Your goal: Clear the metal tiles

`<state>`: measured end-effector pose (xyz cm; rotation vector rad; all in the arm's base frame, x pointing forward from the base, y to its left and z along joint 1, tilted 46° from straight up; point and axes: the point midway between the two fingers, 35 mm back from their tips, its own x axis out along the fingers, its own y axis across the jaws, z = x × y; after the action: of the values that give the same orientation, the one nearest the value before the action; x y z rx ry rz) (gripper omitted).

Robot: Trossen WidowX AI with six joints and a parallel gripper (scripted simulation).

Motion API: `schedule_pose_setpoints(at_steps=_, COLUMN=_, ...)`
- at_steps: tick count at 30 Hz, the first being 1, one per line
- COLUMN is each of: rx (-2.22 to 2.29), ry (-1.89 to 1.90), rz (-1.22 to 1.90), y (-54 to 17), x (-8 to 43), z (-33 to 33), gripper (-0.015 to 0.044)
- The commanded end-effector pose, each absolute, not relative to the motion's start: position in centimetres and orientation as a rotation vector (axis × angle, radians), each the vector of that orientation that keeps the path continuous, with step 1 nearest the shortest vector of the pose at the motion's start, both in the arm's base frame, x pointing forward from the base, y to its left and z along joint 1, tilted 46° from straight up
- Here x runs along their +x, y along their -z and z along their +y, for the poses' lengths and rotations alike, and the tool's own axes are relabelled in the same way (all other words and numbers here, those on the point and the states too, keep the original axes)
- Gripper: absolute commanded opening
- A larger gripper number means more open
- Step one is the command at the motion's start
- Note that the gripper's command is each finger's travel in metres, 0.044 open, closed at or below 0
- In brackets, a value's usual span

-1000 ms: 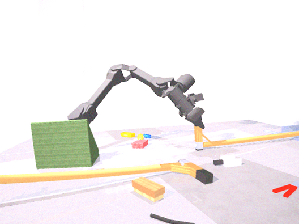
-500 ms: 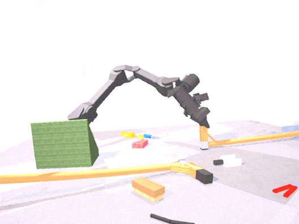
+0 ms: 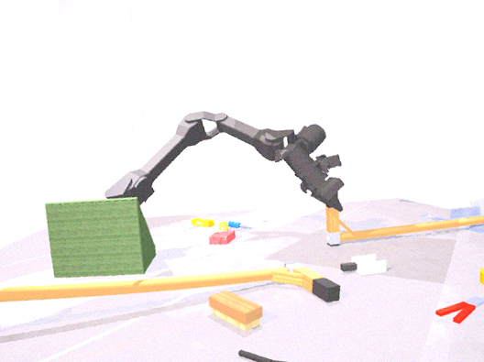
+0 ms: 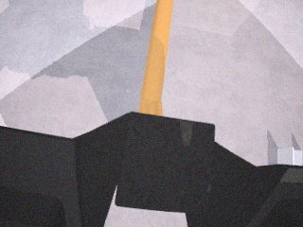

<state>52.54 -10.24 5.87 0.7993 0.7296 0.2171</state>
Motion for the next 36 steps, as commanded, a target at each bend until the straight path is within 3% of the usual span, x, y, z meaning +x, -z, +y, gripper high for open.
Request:
schedule_pose_setpoints(at_steps=1, rx=0.797, ry=-0.211, rz=0.719, y=-6.2, x=53.5, z=-10.6, gripper=0.0000)
schedule_pose_setpoints(at_steps=36, rx=0.798, ry=-0.213, rz=0.725, y=-6.1, x=51.1, z=-10.4, gripper=0.0000)
